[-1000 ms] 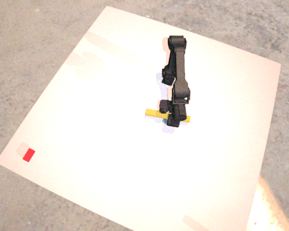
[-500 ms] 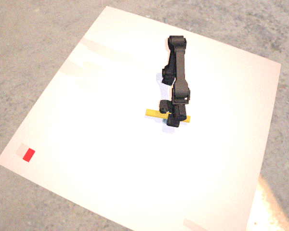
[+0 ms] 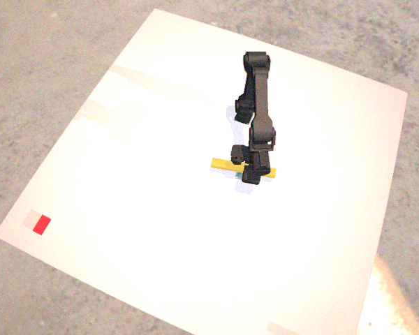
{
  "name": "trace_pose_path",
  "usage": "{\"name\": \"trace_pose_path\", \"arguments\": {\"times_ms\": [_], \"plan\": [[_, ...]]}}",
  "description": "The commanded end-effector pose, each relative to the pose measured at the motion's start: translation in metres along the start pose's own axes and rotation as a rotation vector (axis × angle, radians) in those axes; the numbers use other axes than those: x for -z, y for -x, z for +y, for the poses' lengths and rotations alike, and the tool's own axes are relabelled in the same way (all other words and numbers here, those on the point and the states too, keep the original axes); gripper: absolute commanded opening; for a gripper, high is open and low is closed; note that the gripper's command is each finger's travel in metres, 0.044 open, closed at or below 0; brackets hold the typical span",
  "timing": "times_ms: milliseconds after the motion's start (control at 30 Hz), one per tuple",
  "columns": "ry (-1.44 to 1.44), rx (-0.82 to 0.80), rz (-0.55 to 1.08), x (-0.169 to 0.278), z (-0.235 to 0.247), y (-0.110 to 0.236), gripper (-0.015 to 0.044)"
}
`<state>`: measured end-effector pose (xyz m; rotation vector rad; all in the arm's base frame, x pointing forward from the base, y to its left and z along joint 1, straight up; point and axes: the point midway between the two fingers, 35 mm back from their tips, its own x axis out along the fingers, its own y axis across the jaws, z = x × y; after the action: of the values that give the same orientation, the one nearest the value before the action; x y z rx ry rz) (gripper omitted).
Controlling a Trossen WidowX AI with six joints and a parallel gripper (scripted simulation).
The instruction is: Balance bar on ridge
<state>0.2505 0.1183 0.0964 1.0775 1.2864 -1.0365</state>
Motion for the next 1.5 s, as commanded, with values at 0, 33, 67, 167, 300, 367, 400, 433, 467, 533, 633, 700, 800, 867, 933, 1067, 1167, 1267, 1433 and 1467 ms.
{"name": "trace_pose_path", "arguments": {"times_ms": [0, 33, 67, 167, 300, 367, 400, 433, 467, 533, 633, 700, 800, 867, 933, 1067, 1167, 1267, 1433, 1467], "plan": [[0.001, -0.001, 0.000, 0.0000, 0.0001, -0.0011, 0.0000], [0.001, -0.001, 0.000, 0.0000, 0.0001, -0.0012, 0.0000], [0.001, -0.001, 0.000, 0.0000, 0.0001, -0.0013, 0.0000], [0.001, -0.001, 0.000, 0.0000, 0.0000, -0.0015, 0.0000], [0.001, -0.001, 0.000, 0.0001, 0.0000, -0.0018, 0.0000], [0.001, -0.001, 0.000, 0.0001, 0.0000, -0.0020, 0.0000], [0.001, -0.001, 0.000, 0.0001, 0.0000, -0.0021, 0.0000], [0.001, -0.001, 0.000, 0.0001, 0.0000, -0.0022, 0.0000], [0.001, -0.001, 0.000, 0.0001, 0.0000, -0.0023, 0.0000], [0.001, -0.001, 0.000, 0.0001, -0.0001, -0.0024, 0.0000], [0.001, -0.001, 0.000, 0.0002, -0.0001, -0.0027, 0.0000], [0.001, -0.001, 0.000, 0.0002, -0.0001, -0.0028, 0.0000], [0.001, -0.001, 0.000, 0.0002, -0.0001, -0.0031, 0.0000], [0.001, -0.001, 0.000, 0.0003, -0.0002, -0.0033, 0.0000], [0.001, -0.001, 0.000, 0.0003, -0.0002, -0.0034, 0.0000], [0.001, -0.001, 0.000, 0.0003, -0.0002, -0.0038, 0.0000], [0.001, -0.001, 0.000, 0.0004, -0.0002, -0.0040, 0.0000], [0.001, -0.001, 0.000, 0.0004, -0.0002, -0.0028, 0.0000], [0.001, -0.001, 0.000, 0.0005, -0.0003, -0.0021, 0.0000], [0.001, -0.001, 0.000, 0.0005, -0.0003, -0.0021, 0.0000]]}}
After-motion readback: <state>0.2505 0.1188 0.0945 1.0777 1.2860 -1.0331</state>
